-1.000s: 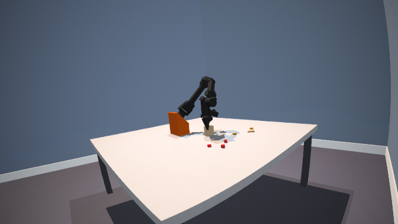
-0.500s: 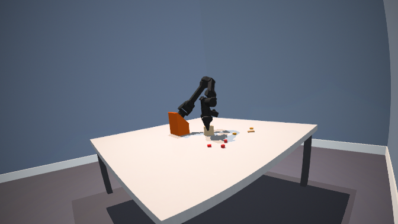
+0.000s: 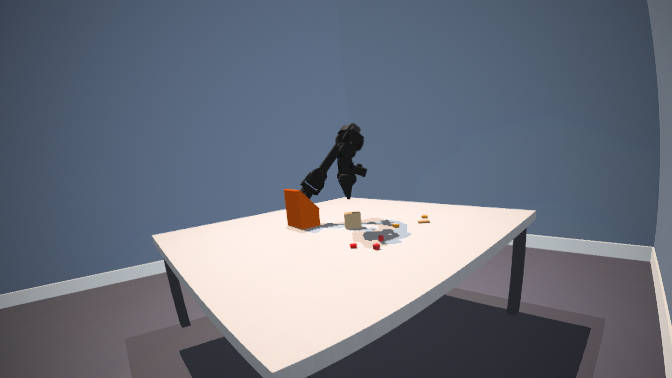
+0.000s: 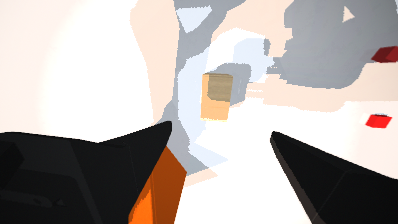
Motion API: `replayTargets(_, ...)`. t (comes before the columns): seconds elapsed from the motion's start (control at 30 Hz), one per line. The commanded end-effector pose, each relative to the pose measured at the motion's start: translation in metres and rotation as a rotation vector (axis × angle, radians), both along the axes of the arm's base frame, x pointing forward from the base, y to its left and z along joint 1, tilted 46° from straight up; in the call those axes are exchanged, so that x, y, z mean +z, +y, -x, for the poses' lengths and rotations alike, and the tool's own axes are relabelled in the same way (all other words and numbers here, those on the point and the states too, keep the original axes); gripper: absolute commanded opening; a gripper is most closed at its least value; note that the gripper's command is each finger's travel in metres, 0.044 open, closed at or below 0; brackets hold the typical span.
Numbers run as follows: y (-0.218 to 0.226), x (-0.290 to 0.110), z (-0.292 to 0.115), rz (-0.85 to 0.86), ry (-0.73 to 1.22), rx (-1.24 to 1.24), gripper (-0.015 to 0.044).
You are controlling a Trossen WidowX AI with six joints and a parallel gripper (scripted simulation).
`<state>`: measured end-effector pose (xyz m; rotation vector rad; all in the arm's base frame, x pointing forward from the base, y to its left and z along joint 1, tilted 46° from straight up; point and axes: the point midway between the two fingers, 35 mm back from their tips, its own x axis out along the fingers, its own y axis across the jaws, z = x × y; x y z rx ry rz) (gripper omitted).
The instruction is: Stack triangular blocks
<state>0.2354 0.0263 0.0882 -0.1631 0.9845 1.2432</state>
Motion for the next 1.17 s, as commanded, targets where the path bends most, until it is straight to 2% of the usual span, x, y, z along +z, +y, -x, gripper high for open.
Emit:
replayTargets(0.0, -0.0160, 0.0199, 0.0021, 0.003, -0.015, 0.010, 0.0440)
replayTargets(1.13, -0.0123, 0.0133, 0.0004, -0.001, -0.010, -0.004, 0.0440)
